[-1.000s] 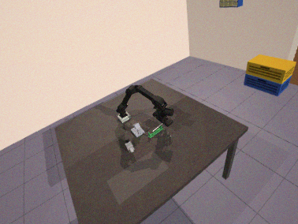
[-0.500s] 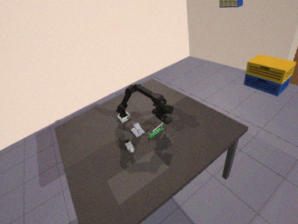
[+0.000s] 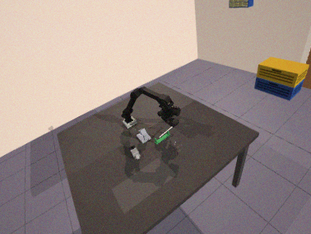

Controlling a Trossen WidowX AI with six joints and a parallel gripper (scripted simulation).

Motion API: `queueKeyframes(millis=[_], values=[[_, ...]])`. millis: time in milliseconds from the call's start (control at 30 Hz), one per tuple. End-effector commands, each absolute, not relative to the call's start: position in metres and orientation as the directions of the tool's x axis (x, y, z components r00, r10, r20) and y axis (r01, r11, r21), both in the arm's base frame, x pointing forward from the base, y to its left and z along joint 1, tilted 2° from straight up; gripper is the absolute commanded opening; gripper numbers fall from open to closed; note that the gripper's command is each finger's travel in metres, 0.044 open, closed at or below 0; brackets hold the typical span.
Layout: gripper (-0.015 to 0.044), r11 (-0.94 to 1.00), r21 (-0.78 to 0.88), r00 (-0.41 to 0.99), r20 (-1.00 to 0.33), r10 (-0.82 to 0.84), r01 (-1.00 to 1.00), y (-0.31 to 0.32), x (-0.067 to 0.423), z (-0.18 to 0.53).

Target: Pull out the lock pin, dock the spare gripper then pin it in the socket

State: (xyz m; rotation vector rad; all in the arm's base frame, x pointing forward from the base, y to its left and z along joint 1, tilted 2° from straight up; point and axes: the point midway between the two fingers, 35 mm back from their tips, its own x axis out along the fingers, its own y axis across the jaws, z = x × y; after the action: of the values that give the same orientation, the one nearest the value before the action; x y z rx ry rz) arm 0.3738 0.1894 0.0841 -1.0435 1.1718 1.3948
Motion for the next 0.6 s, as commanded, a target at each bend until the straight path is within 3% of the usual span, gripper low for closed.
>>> queueKeyframes(millis=[0, 100, 267, 467, 567], values=[[0.0200, -0.036, 0.128, -0.132, -0.979, 0.157, -0.991, 0.189, 0.374, 0.095], [0.0200, -0.035, 0.131, -0.135, -0.979, 0.155, -0.991, 0.188, 0.373, 0.101], [0.0331, -0.035, 0.133, -0.136, -0.978, 0.155, -0.991, 0.189, 0.373, 0.093], [0.0180, -0.036, 0.006, -0.010, -0.991, 0.136, -0.999, 0.134, 0.383, 0.146], [0.0180, -0.036, -0.013, 0.008, -0.991, 0.131, -0.999, 0.125, 0.383, 0.154]])
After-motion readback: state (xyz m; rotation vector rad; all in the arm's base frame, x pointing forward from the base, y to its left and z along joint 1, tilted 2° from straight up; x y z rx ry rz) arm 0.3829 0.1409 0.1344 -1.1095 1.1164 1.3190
